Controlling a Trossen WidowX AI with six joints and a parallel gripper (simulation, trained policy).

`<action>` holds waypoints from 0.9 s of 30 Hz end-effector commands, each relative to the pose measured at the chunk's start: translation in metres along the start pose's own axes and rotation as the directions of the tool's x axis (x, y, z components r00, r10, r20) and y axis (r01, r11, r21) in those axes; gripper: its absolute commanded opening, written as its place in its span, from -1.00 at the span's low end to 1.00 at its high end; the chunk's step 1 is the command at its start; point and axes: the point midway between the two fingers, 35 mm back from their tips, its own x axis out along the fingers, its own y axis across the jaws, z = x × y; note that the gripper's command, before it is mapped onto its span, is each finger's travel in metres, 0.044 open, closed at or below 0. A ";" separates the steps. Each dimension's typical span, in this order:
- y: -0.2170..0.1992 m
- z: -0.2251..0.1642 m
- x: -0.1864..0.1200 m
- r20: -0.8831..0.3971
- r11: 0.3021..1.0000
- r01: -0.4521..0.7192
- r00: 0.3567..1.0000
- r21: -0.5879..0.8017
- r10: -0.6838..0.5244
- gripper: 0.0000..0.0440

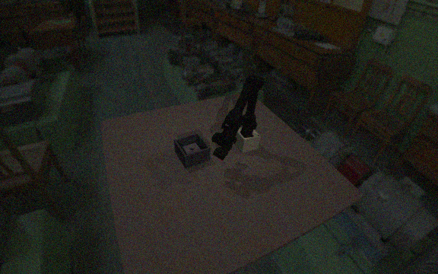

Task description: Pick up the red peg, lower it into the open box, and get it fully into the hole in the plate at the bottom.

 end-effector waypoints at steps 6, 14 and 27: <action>0.020 0.034 -0.034 0.066 0.999 -0.048 0.997 -0.022 0.050 -1.00; 0.029 0.069 -0.053 0.103 0.998 -0.063 0.993 -0.009 0.063 -1.00; 0.018 0.122 -0.051 0.104 0.995 -0.054 0.994 0.078 0.046 -1.00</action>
